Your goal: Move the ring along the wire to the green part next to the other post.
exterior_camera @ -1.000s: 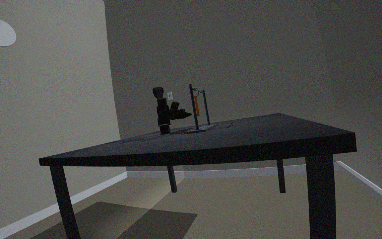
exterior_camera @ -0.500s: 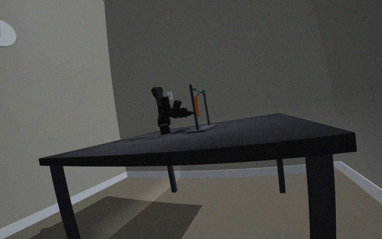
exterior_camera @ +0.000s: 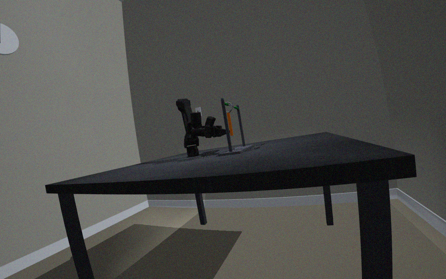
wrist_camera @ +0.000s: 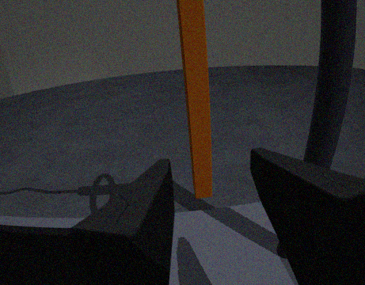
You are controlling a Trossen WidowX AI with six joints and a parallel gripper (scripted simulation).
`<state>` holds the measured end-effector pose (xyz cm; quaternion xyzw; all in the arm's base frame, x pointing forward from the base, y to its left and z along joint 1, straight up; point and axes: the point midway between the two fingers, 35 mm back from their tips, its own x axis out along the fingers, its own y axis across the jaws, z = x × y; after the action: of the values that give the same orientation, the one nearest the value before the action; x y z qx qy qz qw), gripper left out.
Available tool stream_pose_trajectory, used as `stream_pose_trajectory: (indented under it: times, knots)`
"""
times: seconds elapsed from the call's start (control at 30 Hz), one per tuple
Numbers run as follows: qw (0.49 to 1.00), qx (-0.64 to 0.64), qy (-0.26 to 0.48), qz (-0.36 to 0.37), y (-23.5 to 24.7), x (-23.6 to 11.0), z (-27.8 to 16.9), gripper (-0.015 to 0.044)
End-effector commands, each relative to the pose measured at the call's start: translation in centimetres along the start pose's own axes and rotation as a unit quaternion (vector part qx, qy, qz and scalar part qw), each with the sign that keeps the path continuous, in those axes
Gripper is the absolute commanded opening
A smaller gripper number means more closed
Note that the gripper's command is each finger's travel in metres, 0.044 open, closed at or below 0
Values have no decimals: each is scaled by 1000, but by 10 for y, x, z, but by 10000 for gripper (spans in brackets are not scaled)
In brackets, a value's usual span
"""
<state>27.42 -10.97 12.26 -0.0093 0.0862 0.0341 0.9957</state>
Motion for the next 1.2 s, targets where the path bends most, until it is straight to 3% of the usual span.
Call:
stream_pose_trajectory:
  times: [0.0, 0.83, 1.17]
  knots:
    - [1000, 0, -2, -3, -2, 6, 2, 160]
    - [1000, 1, -6, -3, 2, 45, 1, 160]
    - [1000, 1, -7, -3, 2, 46, 1, 160]
